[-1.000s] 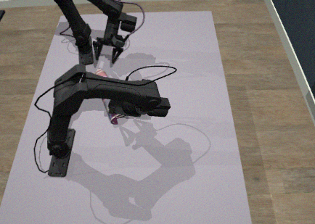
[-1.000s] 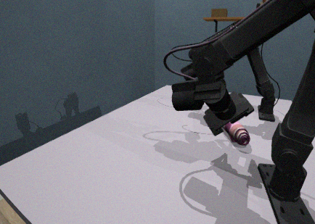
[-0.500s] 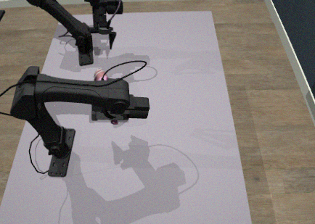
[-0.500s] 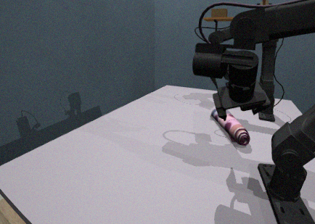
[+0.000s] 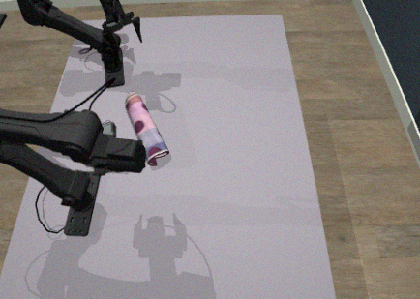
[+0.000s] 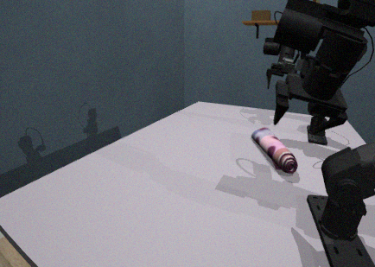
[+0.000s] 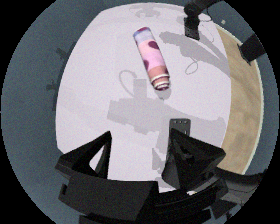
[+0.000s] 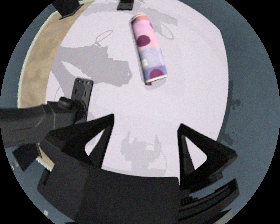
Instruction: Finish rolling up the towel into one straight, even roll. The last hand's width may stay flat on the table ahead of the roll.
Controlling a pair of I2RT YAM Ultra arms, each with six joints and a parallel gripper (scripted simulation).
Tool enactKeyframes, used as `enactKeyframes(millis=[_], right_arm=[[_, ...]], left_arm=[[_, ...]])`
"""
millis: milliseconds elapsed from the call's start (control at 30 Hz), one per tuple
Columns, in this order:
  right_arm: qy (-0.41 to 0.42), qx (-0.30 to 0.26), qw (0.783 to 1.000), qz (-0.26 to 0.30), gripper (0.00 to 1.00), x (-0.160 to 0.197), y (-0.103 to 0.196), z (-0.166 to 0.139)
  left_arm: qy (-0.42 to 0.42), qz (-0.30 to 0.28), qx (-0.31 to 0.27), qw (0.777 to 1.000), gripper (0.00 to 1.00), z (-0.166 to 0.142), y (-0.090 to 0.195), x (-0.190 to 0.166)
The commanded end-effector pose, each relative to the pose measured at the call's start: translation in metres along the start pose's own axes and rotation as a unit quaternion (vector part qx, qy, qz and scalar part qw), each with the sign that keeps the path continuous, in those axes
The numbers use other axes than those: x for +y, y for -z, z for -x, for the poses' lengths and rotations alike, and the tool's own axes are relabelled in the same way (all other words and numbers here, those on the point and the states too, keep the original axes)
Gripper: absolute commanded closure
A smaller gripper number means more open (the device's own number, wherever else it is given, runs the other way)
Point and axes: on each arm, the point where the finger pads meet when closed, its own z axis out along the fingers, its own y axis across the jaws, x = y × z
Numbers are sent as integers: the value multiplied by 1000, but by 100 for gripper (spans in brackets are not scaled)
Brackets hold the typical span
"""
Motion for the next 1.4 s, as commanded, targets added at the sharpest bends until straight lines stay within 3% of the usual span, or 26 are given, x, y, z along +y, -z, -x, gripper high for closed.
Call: enactKeyframes(millis=[0,300,1367], right_arm=[[43,-3,997,-57,15,6,17,-4],[72,10,986,-147,15,16,45,-16],[77,13,984,-162,15,18,50,-18]], left_arm=[[-57,40,11,998,15,-8,26,-4],[-118,112,32,986,15,-18,52,-4],[-128,125,36,983,15,-20,57,-4]])
